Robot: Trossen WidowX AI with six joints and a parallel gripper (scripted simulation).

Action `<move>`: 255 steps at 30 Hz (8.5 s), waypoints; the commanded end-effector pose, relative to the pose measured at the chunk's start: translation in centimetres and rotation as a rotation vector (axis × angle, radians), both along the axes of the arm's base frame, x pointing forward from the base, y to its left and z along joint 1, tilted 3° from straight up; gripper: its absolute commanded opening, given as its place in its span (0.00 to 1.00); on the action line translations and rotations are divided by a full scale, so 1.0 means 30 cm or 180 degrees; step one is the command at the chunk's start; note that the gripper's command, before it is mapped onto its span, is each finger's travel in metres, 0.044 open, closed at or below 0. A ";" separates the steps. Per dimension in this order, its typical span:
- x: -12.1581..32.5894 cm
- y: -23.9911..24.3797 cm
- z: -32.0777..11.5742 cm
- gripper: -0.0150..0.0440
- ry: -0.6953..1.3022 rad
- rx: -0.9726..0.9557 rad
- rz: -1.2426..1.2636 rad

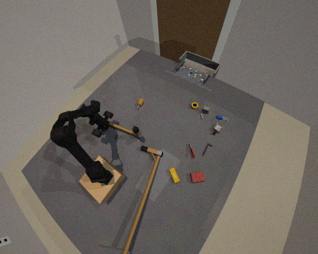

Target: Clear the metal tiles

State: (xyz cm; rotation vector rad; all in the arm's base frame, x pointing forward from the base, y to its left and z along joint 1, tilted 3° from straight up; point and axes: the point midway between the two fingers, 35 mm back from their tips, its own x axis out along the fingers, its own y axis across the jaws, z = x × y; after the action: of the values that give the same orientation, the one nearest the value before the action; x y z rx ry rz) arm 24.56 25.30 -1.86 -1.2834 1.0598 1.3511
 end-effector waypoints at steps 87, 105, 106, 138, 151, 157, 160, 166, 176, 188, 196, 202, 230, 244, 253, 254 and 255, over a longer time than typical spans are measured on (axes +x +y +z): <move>0.290 0.045 0.000 0.25 -0.0002 -0.0008 0.0017; 0.312 0.046 0.124 0.25 -0.0015 0.0010 0.0006; 0.312 0.045 0.137 0.25 -0.0015 0.0010 0.0006; 0.163 0.027 0.516 0.25 0.0046 0.0004 -0.0617; 0.177 0.044 0.436 0.25 0.0049 0.0005 -0.0656; 0.183 0.053 0.384 0.25 0.0051 0.0005 -0.0682; 0.186 0.057 0.358 0.25 0.0052 0.0005 -0.0695; 0.189 0.063 0.306 0.25 0.0054 0.0005 -0.0721; 0.190 0.070 0.219 0.25 0.0059 0.0005 -0.0764; 0.185 0.073 0.116 0.25 0.0064 0.0004 -0.0815; 0.177 0.071 0.049 0.25 0.0068 0.0003 -0.0850; 0.170 0.068 0.001 0.25 0.0071 0.0003 -0.0875; 0.251 0.074 0.003 0.25 0.0066 0.0003 -0.0877; 0.298 0.075 0.005 0.25 0.0062 0.0003 -0.0877; 0.329 0.074 0.006 0.25 0.0060 0.0004 -0.0878; 0.332 0.073 0.006 0.25 0.0060 0.0004 -0.0878; 0.335 0.073 0.006 0.25 0.0060 0.0004 -0.0878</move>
State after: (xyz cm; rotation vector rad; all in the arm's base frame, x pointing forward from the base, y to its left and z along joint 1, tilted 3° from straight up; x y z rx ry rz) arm 34.29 27.61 -1.40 -1.0749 1.1987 1.1548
